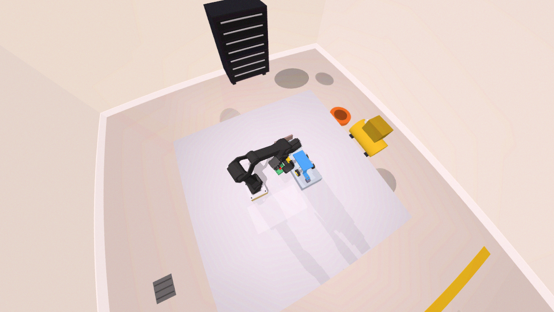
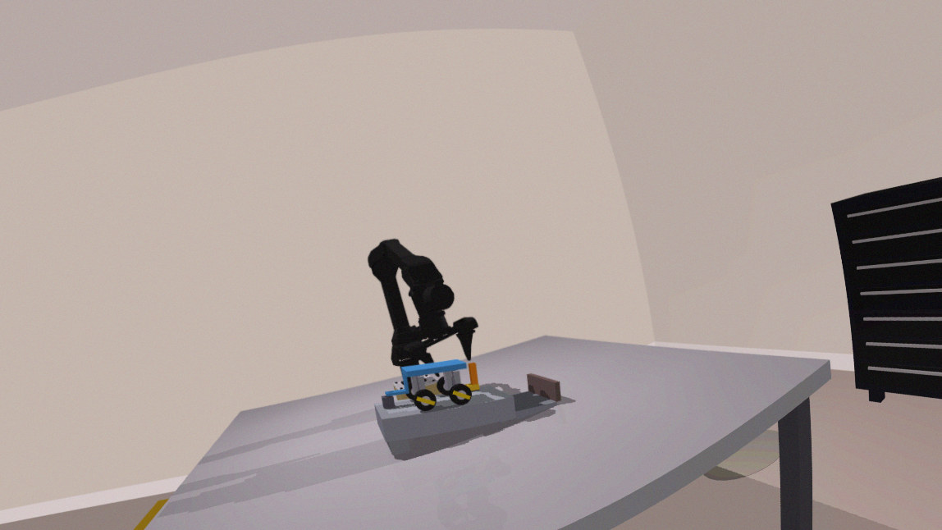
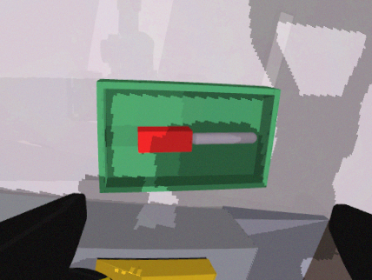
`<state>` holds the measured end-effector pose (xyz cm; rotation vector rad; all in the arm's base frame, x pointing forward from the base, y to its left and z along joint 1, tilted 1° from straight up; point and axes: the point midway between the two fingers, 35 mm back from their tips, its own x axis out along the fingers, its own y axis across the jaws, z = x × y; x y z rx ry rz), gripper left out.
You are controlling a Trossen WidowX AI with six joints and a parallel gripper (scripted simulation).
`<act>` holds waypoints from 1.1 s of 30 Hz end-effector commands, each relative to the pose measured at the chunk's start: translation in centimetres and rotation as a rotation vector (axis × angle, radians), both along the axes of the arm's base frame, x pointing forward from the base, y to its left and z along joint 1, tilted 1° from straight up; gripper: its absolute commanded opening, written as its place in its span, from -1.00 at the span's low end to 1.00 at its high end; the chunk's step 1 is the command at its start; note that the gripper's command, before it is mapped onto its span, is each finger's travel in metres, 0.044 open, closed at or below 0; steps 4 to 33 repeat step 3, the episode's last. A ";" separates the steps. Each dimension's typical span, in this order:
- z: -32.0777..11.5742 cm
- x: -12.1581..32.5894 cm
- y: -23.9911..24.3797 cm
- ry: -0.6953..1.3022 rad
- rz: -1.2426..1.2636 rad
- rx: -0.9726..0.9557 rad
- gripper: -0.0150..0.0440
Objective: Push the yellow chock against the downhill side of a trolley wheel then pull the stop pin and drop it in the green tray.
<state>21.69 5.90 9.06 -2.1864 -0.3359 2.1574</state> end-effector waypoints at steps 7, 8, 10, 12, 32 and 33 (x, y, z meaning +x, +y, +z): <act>0.7 0.0 0.0 0.000 0.003 0.000 1.00; 0.7 0.0 0.0 0.000 0.003 0.000 1.00; 0.7 0.0 0.0 0.000 0.003 0.000 1.00; 0.7 0.0 0.0 0.000 0.003 0.000 1.00; 0.7 0.0 0.0 0.000 0.003 0.000 1.00; 0.7 0.0 0.0 0.000 0.003 0.000 1.00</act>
